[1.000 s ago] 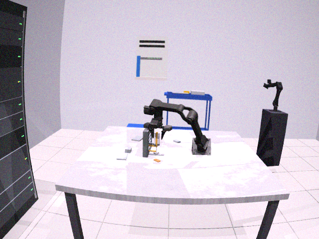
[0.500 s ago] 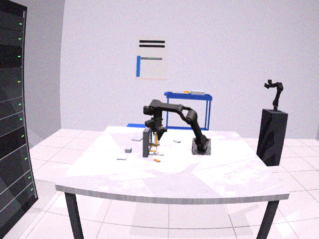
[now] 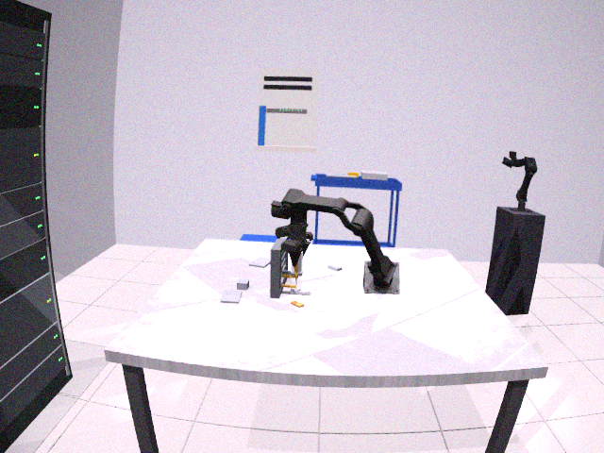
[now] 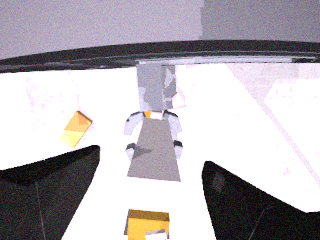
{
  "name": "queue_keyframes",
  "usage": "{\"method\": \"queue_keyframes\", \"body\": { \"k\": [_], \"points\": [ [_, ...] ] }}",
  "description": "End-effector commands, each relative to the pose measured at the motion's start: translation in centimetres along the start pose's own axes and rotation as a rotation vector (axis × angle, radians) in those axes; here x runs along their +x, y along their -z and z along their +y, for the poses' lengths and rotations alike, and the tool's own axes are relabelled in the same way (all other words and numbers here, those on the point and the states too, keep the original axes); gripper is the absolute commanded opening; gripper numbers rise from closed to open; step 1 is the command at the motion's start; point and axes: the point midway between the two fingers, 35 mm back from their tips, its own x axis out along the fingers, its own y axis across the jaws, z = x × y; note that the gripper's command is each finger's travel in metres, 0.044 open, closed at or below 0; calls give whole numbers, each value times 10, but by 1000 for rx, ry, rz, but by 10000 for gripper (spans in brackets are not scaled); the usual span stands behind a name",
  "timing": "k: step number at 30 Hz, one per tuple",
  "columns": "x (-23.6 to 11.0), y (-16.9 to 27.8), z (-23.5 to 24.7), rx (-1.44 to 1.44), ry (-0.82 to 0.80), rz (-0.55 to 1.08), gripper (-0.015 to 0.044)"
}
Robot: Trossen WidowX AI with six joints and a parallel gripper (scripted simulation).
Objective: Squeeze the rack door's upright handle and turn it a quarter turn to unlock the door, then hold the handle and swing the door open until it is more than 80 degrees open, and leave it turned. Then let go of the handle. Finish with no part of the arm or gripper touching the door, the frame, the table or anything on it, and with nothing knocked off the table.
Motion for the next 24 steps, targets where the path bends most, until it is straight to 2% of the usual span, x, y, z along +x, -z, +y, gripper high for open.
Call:
{"method": "queue_keyframes", "body": {
  "k": [1,24],
  "points": [
    [0,0,0,174,0,-1,293],
    [0,0,0,1314,-1,0,293]
  ]
}}
